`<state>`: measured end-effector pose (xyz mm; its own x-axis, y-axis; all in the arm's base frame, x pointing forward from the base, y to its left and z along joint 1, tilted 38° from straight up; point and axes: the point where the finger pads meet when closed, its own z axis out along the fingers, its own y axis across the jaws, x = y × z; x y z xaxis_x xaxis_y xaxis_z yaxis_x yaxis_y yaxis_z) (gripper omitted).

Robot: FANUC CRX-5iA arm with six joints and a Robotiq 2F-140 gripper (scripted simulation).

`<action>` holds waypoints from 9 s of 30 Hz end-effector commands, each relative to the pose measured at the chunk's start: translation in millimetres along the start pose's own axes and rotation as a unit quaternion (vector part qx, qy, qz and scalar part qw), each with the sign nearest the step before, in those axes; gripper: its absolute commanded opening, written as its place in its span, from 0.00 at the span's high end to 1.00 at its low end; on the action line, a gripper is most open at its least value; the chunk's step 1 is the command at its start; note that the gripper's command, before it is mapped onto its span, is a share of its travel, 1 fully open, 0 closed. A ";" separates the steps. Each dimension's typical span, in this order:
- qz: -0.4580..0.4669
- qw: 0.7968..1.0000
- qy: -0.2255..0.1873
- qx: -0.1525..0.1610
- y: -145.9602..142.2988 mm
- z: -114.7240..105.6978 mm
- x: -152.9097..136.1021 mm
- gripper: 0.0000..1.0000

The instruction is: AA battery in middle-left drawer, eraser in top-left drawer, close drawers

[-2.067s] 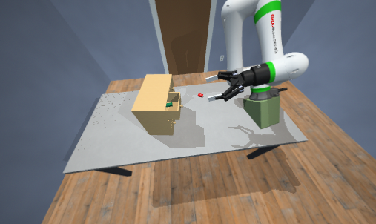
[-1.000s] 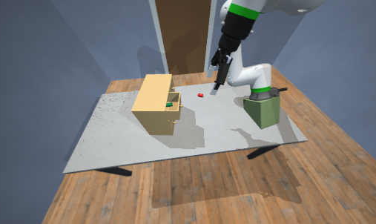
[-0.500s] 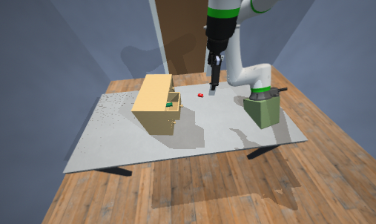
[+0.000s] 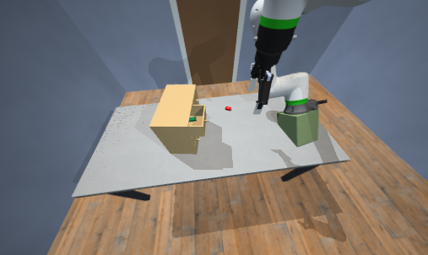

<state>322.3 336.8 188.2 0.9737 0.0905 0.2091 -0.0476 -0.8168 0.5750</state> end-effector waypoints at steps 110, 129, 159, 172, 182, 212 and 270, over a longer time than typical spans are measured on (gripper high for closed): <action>0.002 0.818 0.575 -0.001 -7.3 123.6 140.0 1.00; 0.002 0.818 0.575 -0.001 -7.3 123.6 140.7 1.00; 0.002 0.818 0.575 -0.001 -7.2 123.5 159.8 1.00; 0.002 0.818 0.575 -0.001 -7.1 123.4 176.5 1.00; 0.002 0.818 0.575 -0.001 -7.1 123.4 190.8 1.00; 0.002 0.818 0.575 -0.001 -6.8 123.2 236.6 1.00; 0.002 0.818 0.575 -0.001 -6.8 123.2 245.5 1.00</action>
<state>589.1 294.2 138.1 0.1199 0.5658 0.8158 -0.0523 -0.8170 0.5743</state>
